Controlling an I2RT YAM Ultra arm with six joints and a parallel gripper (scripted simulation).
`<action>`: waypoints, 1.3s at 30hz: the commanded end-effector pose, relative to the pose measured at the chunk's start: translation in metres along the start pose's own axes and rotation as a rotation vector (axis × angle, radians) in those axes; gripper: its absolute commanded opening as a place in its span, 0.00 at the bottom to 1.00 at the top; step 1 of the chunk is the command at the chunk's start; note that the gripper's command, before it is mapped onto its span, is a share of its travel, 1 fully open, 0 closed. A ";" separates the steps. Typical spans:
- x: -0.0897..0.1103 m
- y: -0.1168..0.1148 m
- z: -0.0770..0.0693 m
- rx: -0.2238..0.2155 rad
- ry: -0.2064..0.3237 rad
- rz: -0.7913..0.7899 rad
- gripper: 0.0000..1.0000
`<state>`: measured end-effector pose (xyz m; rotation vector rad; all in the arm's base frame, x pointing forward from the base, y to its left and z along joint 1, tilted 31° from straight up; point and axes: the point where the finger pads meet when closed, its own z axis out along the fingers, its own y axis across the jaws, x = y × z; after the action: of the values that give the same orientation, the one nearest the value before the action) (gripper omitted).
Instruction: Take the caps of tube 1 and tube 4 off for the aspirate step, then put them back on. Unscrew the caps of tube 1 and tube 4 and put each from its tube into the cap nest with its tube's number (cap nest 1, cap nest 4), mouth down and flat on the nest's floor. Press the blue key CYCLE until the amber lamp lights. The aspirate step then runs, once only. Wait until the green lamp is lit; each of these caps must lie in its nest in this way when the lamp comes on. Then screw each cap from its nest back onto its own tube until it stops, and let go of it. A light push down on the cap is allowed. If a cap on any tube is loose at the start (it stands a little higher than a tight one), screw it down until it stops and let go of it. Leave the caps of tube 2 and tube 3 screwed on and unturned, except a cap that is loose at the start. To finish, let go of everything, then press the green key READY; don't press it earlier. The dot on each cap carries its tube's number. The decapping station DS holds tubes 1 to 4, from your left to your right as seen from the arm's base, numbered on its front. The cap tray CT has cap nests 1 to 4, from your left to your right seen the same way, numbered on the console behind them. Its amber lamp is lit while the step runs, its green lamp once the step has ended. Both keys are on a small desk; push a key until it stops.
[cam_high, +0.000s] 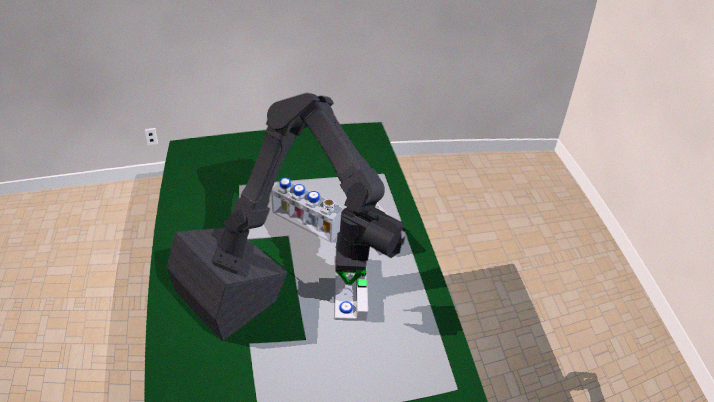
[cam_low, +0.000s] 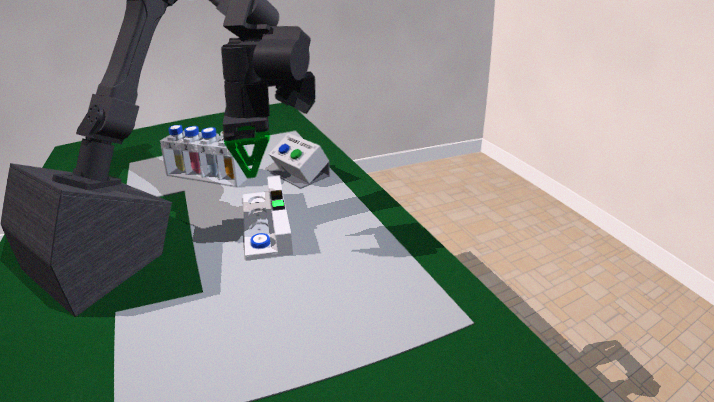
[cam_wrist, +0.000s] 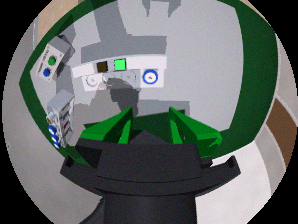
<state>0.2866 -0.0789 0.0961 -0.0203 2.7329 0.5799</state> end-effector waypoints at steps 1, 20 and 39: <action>-0.002 -0.001 0.008 0.003 -0.011 -0.015 0.47; -0.003 -0.001 0.094 0.002 -0.011 -0.014 0.47; -0.003 -0.001 0.123 0.001 -0.011 -0.014 0.47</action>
<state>0.3268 -0.0279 -0.0114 -0.0376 2.7357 0.5846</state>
